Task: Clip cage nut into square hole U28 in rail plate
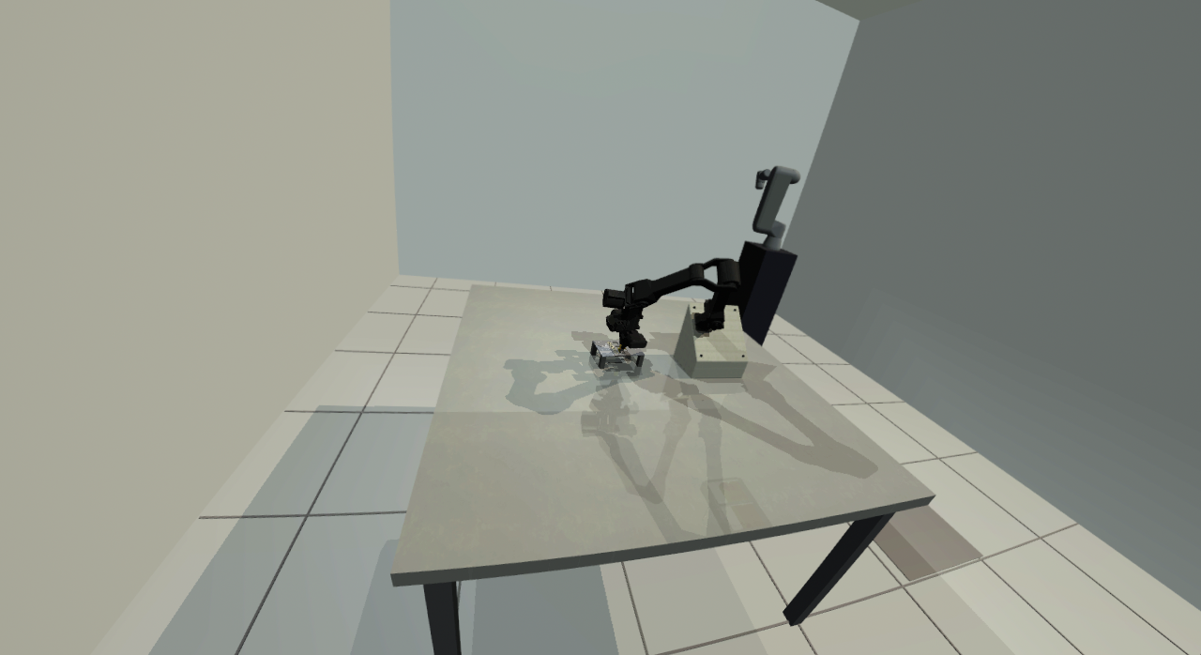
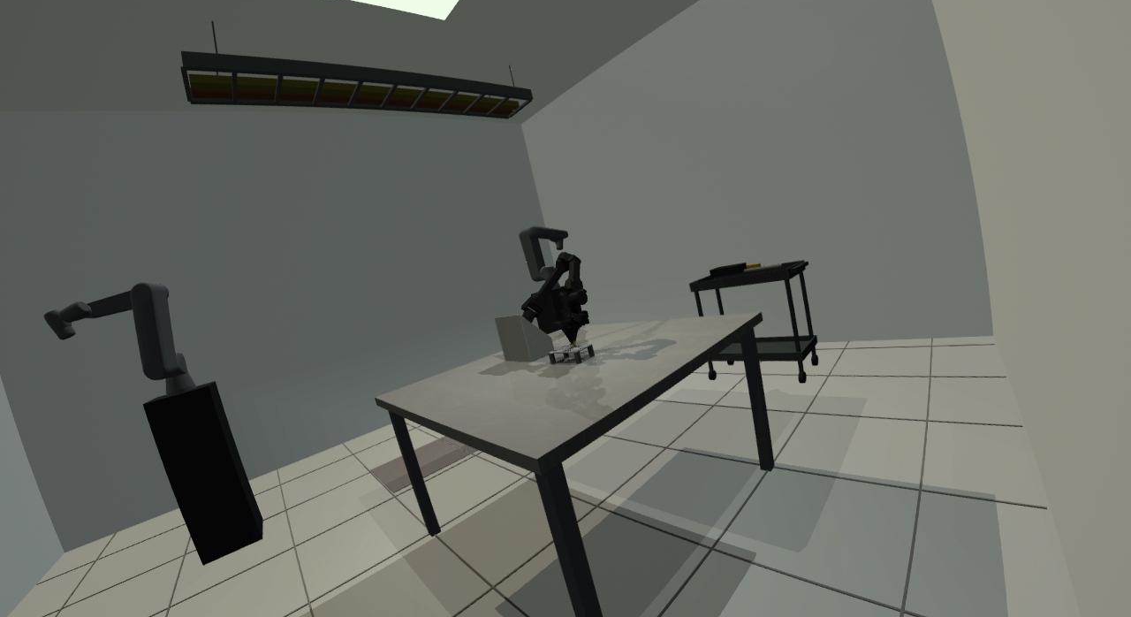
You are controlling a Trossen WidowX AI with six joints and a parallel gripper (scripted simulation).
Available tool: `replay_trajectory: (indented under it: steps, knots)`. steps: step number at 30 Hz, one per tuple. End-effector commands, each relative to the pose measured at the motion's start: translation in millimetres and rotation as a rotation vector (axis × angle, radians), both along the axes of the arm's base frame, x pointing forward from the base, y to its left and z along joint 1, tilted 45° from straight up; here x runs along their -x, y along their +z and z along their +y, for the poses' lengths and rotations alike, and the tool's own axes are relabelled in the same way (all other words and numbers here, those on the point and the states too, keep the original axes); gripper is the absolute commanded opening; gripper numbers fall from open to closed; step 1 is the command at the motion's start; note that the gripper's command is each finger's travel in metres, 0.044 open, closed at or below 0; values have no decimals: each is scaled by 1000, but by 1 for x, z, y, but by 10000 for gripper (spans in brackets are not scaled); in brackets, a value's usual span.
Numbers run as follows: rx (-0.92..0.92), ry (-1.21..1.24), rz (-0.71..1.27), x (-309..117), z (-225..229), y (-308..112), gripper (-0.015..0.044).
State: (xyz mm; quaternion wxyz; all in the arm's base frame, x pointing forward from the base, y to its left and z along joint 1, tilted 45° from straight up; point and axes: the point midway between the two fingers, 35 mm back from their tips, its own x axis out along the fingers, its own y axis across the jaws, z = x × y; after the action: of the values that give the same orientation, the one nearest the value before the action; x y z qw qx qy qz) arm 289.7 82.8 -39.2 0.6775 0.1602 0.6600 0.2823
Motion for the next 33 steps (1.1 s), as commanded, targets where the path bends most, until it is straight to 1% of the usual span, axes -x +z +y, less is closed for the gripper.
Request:
replay_trajectory:
  steps: [1,33]
  knots:
    - [6,-3,0,0,-1,0,25]
    - [68,-9,-9,0,3,1,25]
